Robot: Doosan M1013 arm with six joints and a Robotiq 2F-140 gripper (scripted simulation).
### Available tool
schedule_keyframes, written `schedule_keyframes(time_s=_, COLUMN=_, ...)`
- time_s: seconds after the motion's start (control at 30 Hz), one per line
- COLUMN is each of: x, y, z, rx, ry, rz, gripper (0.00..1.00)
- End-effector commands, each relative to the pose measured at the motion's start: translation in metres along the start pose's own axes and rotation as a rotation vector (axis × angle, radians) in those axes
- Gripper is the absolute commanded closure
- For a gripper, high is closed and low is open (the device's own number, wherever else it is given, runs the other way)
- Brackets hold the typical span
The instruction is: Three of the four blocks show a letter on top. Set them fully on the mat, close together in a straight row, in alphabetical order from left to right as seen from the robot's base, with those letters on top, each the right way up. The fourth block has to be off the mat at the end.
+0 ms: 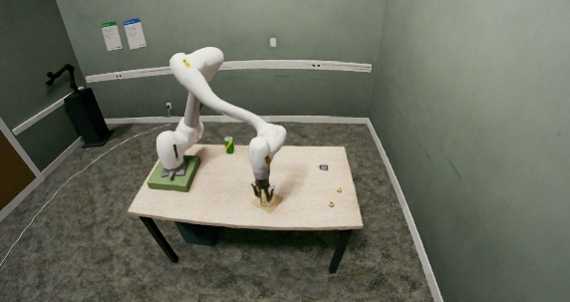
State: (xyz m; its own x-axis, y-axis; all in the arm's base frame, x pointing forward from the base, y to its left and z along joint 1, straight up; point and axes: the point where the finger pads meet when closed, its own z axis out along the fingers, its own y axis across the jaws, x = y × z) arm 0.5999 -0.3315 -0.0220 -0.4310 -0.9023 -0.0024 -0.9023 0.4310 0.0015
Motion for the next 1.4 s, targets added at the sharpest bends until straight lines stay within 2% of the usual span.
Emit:
schedule_keyframes(time_s=0.0, x=0.0, y=-0.001, z=-0.002, rx=0.001, ry=0.0, rz=0.0, gripper=0.68)
schedule_keyframes(time_s=0.23, x=0.0, y=-0.001, z=-0.014, rx=0.001, ry=0.0, rz=0.0, gripper=0.68)
schedule_keyframes(time_s=0.57, x=0.0, y=0.0, z=-0.065, rx=0.001, ry=0.0, rz=0.0, gripper=0.68)
schedule_keyframes(time_s=0.63, x=0.0, y=0.0, z=-0.065, rx=0.001, ry=0.0, rz=0.0, gripper=0.68)
schedule_keyframes(time_s=0.83, x=0.0, y=0.0, z=-0.087, rx=0.001, ry=0.0, rz=0.0, gripper=0.68)
schedule_keyframes(time_s=1.0, x=0.0, y=0.0, z=-0.091, rx=0.001, ry=0.0, rz=0.0, gripper=0.68)
schedule_keyframes(time_s=1.03, x=0.0, y=0.0, z=-0.091, rx=0.001, ry=0.0, rz=0.0, gripper=0.0)
schedule_keyframes(time_s=1.37, x=0.0, y=0.0, z=-0.091, rx=0.001, ry=0.0, rz=0.0, gripper=0.0)
